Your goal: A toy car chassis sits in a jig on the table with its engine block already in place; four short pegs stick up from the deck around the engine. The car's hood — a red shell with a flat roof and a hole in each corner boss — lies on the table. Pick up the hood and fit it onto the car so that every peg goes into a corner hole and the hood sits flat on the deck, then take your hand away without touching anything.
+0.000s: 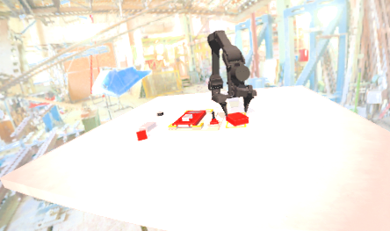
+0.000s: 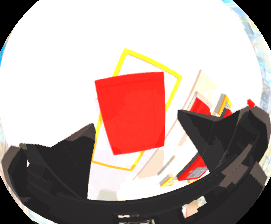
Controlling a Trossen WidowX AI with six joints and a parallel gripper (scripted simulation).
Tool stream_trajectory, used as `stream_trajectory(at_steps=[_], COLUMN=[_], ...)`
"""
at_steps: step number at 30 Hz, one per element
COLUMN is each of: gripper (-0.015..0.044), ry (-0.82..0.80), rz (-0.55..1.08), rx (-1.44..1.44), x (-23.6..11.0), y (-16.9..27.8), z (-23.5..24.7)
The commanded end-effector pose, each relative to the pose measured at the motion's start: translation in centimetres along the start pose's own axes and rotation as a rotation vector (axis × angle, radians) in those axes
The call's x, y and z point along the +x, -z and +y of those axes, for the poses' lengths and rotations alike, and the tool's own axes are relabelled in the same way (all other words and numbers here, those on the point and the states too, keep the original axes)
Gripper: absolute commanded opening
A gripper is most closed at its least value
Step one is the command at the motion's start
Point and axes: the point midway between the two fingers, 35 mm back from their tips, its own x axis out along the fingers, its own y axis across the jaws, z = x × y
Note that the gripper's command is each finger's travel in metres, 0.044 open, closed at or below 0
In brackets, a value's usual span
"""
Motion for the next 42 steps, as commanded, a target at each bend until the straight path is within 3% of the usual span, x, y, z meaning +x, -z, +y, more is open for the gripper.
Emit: stream_trajectory(at_steps=[1, 42], gripper=[0.0440, 0.0440], ry=[-0.005, -0.005], rz=[0.010, 0.010], rx=[-0.002, -0.002], x=[0.6, 2.3], y=[0.3, 0.3], z=[0.1, 0.1])
